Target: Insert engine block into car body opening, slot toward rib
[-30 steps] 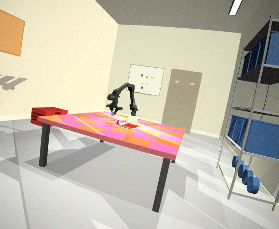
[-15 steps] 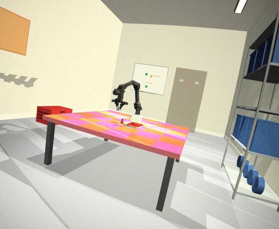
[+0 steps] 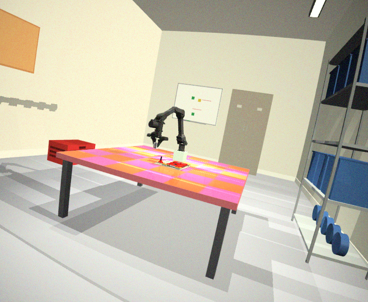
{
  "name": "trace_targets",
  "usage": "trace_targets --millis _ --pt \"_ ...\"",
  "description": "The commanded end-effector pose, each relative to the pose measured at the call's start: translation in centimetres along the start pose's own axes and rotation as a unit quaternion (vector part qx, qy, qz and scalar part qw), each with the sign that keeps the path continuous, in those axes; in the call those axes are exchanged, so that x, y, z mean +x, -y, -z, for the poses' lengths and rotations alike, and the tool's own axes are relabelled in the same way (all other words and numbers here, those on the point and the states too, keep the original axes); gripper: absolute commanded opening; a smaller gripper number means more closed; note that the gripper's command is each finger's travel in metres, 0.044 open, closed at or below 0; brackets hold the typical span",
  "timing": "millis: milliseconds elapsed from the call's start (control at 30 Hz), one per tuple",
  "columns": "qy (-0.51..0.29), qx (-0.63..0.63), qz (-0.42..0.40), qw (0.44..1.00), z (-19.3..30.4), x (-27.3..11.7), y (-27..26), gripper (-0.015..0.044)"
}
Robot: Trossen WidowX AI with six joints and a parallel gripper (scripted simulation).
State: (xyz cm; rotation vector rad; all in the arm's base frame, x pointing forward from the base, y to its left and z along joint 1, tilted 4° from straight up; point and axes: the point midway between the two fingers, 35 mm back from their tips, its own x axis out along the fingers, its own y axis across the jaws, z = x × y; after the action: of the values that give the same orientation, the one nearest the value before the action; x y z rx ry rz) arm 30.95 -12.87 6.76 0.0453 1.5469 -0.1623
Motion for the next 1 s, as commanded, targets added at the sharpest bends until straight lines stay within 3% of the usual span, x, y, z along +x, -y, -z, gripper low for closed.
trace_targets --millis 0,700,967 --pt "0.017 -0.001 -0.003 1.0 0.1 -0.1 0.0 0.0" --pt "0.334 0.0 -0.004 0.942 2.2 0.9 0.0 0.0" --pt "0.345 -0.001 -0.003 0.939 2.3 2.1 0.1 0.0"
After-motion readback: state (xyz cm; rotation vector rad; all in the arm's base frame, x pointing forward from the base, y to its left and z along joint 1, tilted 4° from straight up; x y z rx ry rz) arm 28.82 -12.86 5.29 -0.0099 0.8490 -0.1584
